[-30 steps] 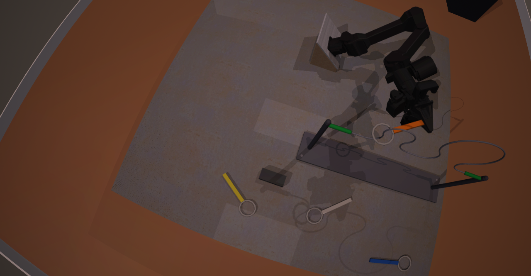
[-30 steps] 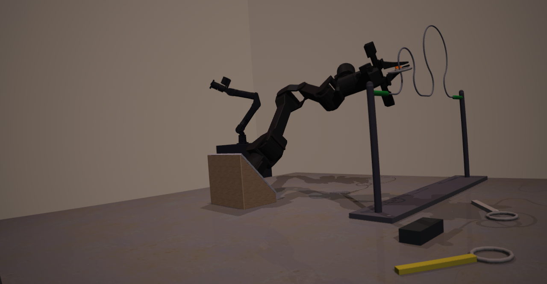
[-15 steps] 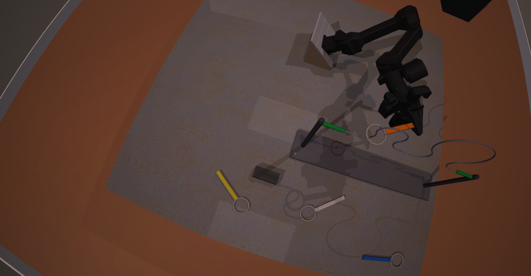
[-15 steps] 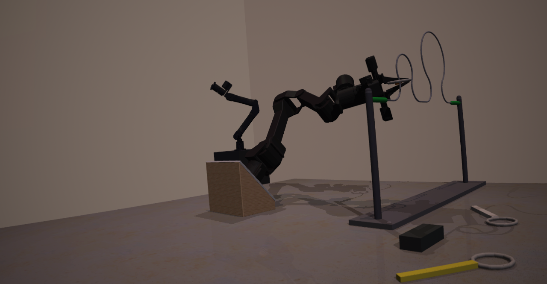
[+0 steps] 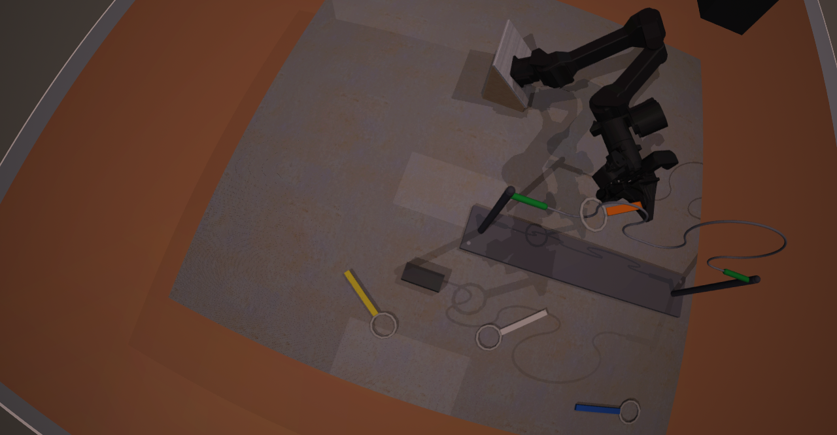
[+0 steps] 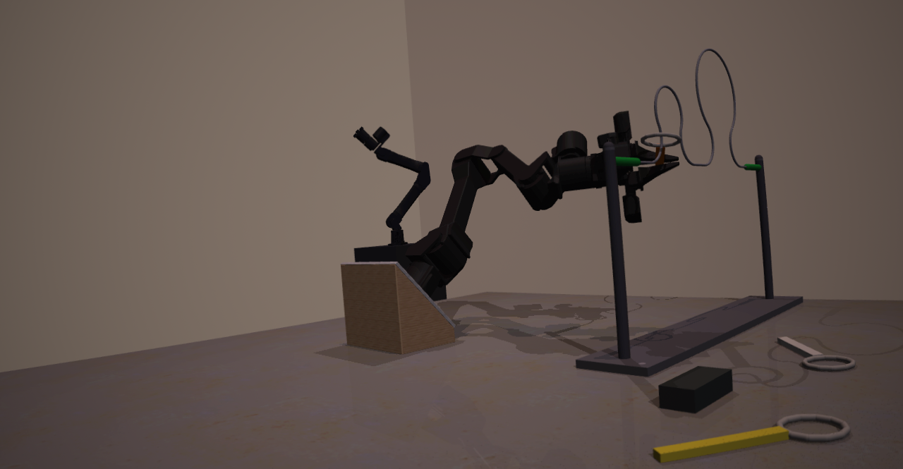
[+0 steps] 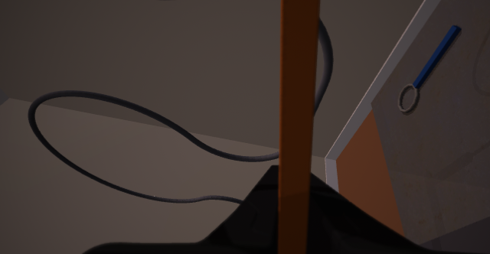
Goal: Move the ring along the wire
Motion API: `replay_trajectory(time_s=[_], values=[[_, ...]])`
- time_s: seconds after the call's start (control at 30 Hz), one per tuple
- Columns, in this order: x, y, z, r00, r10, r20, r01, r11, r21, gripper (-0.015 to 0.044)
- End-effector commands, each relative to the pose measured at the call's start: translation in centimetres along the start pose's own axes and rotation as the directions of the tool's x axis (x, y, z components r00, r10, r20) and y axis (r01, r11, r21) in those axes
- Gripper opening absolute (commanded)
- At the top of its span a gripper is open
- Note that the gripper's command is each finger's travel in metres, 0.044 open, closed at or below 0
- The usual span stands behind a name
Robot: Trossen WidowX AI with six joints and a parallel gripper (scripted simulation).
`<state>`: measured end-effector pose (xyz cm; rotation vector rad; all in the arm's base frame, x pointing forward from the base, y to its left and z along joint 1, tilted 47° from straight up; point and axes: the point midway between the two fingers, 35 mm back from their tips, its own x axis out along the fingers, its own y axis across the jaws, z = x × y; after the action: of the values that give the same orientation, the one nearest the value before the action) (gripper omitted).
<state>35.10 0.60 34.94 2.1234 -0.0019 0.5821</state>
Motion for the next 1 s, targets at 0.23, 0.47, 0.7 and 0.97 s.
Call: replay_trajectory(time_s=[0.23, 0.47, 0.7, 0.97], values=[[-0.6, -3.4, 0.4, 0.994, -0.11, -0.014, 0.106, 0.98, -0.171, -0.015], [-0.9, -5.1, 0.8, 0.986, -0.167, -0.008, 0.158, 0.949, -0.272, -0.015], [-0.7, -7.2, 1.5, 0.977, -0.201, 0.066, 0.211, 0.897, -0.388, -0.015], [-1.4, -9.0, 2.5, 0.963, -0.258, 0.082, 0.264, 0.826, -0.498, -0.015]])
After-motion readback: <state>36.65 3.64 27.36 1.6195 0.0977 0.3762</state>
